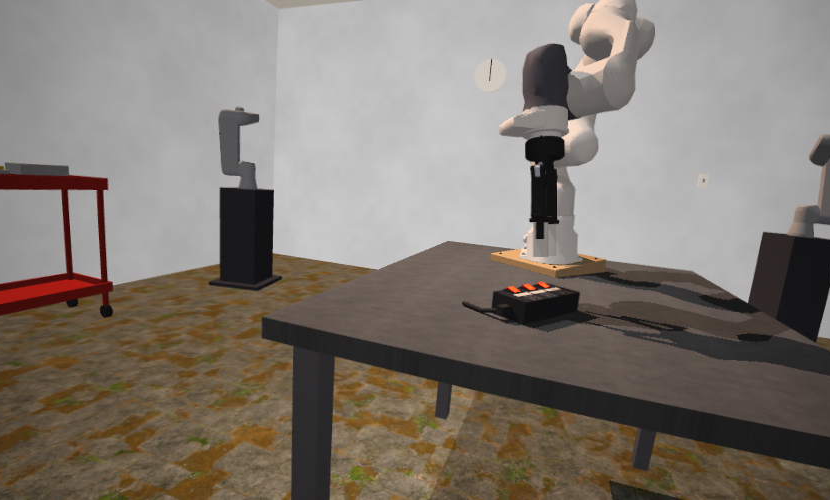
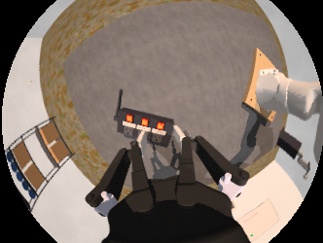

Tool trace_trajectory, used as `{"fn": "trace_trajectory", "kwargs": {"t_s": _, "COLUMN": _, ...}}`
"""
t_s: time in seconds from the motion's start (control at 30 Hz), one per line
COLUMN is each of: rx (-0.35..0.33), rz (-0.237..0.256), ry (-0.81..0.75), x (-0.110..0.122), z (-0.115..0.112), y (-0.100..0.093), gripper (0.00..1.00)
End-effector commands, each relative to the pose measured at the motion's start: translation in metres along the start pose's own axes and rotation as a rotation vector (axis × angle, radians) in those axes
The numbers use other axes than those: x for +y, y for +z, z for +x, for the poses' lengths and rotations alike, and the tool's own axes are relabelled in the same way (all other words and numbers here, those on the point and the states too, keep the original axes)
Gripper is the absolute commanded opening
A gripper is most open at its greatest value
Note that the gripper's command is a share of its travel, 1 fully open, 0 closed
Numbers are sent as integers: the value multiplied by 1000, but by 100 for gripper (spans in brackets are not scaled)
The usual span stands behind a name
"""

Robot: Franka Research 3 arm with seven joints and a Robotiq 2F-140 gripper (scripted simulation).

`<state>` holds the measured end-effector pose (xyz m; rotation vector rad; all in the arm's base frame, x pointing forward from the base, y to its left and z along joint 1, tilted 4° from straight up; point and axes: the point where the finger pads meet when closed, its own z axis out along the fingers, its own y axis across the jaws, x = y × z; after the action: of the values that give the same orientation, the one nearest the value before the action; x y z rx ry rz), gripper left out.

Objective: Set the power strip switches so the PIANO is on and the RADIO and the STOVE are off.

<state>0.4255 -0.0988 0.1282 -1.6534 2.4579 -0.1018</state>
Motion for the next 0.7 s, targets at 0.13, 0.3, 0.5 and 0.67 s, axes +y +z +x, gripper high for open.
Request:
{"fn": "trace_trajectory", "kwargs": {"t_s": 0.13, "rx": 29, "rz": 20, "ry": 337, "x": -1, "z": -1, "y": 0, "gripper": 0}}
{"fn": "trace_trajectory", "kwargs": {"t_s": 0.3, "rx": 42, "rz": 48, "ry": 528, "x": -1, "z": -1, "y": 0, "gripper": 0}}
{"fn": "trace_trajectory", "kwargs": {"t_s": 0.5, "rx": 62, "rz": 75, "ry": 692, "x": -1, "z": -1, "y": 0, "gripper": 0}}
{"fn": "trace_trajectory", "kwargs": {"t_s": 0.67, "rx": 75, "rz": 92, "ry": 798, "x": -1, "z": -1, "y": 0, "gripper": 0}}
